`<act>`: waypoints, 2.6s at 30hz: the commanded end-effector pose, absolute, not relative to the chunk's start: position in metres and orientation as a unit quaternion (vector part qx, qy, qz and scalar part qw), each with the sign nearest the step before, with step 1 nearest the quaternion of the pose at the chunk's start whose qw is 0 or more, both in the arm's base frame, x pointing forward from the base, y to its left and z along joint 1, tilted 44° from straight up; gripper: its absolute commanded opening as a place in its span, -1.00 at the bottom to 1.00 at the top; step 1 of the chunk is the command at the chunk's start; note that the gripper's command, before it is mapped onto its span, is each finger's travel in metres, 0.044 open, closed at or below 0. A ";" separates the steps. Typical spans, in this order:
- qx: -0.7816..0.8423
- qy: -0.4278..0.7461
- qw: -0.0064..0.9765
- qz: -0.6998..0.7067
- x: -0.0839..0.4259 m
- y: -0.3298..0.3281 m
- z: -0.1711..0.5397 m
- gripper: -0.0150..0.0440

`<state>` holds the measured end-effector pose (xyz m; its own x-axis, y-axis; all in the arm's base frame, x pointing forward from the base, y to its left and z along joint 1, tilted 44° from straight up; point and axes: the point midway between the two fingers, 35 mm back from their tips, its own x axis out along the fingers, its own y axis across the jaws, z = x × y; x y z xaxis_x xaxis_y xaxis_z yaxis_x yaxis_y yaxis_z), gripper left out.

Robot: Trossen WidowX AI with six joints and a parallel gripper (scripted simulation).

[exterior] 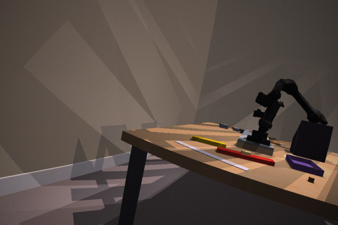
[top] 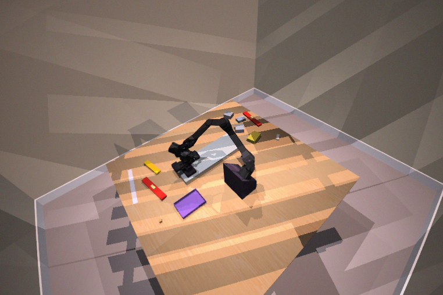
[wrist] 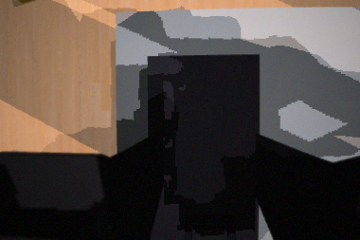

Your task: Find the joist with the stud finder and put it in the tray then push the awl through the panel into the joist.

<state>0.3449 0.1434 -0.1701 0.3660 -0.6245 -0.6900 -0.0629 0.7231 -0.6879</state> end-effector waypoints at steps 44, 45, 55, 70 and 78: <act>-0.326 0.533 0.759 -0.186 0.353 0.052 -0.086 -0.49; -0.326 0.533 0.759 -0.186 0.354 0.050 -0.084 -0.49; -0.326 0.533 0.758 -0.186 0.355 0.030 -0.065 -0.49; -0.327 0.533 0.758 -0.187 0.358 0.001 -0.037 -0.49; -0.328 0.533 0.757 -0.187 0.360 -0.015 -0.022 -0.49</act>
